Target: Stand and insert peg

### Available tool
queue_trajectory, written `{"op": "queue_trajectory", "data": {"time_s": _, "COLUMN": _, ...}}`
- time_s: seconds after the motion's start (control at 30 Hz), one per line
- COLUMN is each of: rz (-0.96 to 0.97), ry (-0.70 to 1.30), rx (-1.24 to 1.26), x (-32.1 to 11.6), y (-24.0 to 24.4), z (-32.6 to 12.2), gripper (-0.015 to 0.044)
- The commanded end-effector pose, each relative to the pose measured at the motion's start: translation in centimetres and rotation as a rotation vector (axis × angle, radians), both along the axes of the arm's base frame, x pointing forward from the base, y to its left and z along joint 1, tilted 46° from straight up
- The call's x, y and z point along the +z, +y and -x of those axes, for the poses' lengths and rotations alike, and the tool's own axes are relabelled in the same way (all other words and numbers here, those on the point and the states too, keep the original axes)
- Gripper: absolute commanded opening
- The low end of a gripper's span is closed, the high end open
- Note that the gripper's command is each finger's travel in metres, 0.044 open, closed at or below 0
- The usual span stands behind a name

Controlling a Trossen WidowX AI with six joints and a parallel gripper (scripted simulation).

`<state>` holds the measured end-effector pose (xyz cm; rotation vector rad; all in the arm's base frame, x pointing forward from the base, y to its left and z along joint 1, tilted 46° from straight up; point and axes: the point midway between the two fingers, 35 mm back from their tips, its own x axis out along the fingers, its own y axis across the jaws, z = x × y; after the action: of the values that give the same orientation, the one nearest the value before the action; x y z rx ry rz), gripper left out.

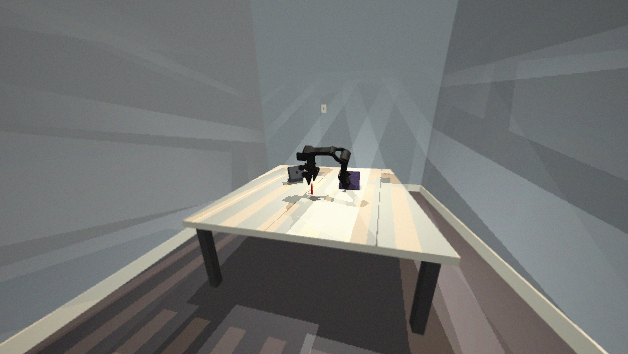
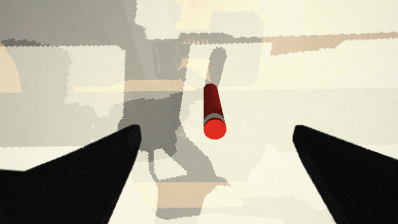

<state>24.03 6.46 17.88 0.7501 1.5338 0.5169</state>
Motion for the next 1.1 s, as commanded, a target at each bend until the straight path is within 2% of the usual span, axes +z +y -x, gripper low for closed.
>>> {"op": "queue_trajectory", "data": {"time_s": 0.0, "rz": 0.003, "ry": -0.001, "rx": -0.002, "x": -0.5, "y": 0.5, "z": 0.0, "gripper": 0.044}}
{"op": "queue_trajectory", "data": {"time_s": 0.9, "rz": -0.003, "ry": -0.002, "rx": -0.002, "x": -3.2, "y": 3.6, "z": 0.2, "gripper": 0.044}}
{"op": "queue_trajectory", "data": {"time_s": 1.07, "rz": 0.004, "ry": 0.003, "rx": 0.002, "x": -3.2, "y": 3.2, "z": 0.1, "gripper": 0.0309}}
